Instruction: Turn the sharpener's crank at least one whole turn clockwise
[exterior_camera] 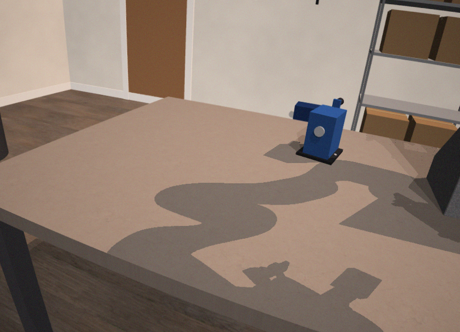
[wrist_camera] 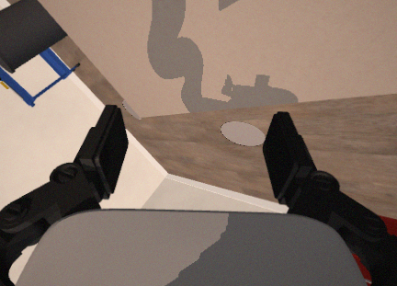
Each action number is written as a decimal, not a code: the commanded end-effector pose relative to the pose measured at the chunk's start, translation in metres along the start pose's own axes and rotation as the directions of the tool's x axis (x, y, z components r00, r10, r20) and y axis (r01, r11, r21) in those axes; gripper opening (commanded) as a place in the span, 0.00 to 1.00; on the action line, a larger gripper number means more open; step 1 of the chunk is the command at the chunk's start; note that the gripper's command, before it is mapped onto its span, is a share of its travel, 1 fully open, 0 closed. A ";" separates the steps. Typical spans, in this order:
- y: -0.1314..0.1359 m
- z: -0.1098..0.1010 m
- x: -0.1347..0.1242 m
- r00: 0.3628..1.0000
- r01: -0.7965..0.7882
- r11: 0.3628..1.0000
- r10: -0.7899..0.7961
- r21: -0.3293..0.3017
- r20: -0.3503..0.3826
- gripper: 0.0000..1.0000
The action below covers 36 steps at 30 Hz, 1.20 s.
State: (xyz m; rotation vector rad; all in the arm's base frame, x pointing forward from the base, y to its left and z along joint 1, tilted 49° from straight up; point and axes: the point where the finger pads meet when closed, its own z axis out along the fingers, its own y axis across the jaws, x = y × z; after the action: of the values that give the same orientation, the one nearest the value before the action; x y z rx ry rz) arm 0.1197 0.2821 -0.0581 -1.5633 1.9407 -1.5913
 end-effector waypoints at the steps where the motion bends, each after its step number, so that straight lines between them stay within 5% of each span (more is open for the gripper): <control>1: 0.000 -0.001 -0.001 1.000 -0.001 1.000 0.001 -0.001 0.001 1.00; 20: -0.003 0.000 -0.002 1.000 0.004 1.000 -0.004 -0.007 -0.002 1.00; 36: -0.094 0.047 -0.024 0.989 0.128 0.975 -0.140 -0.183 -0.054 1.00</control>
State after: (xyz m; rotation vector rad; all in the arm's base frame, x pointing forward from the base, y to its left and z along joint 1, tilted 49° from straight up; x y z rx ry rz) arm 0.1864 0.2847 -0.0269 -1.7042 2.0576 -1.5887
